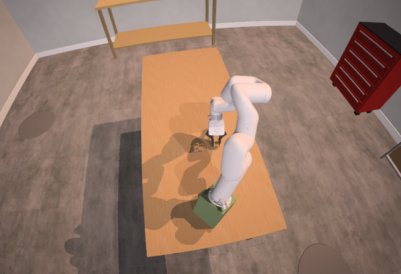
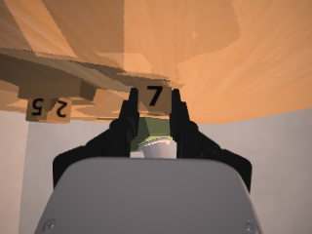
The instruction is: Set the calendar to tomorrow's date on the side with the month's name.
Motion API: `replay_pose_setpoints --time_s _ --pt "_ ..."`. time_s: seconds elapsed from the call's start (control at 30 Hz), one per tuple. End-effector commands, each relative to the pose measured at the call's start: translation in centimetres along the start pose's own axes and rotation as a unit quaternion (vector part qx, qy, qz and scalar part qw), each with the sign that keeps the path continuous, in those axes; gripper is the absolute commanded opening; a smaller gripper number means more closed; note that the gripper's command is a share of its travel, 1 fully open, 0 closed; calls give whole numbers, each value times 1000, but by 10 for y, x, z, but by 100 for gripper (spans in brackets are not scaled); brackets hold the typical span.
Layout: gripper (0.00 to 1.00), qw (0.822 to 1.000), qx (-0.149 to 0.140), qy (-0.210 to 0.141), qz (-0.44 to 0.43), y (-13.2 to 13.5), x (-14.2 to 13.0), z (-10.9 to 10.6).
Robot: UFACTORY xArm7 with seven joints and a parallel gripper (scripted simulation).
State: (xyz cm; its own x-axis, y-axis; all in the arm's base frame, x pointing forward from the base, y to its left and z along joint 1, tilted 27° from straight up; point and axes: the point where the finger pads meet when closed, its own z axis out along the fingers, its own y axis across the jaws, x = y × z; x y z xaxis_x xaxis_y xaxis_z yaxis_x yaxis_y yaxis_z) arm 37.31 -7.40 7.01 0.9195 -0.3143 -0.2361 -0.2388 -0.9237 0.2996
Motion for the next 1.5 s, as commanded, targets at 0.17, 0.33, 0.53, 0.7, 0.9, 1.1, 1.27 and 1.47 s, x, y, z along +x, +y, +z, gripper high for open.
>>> replay_pose_setpoints --time_s 0.17,0.33,0.53,0.7,0.9,1.1,1.27,1.47 --pt "29 1000 0 1 0 -1 1 -1" --pt "29 1000 0 1 0 -1 1 -1" --pt "33 1000 0 1 0 -1 1 -1" --pt "37 1000 0 1 0 -1 1 -1" --pt "45 1000 0 1 0 -1 1 -1" --pt "71 1000 0 1 0 -1 1 -1" --pt "71 1000 0 1 0 -1 1 -1" --pt "71 1000 0 1 0 -1 1 -1"
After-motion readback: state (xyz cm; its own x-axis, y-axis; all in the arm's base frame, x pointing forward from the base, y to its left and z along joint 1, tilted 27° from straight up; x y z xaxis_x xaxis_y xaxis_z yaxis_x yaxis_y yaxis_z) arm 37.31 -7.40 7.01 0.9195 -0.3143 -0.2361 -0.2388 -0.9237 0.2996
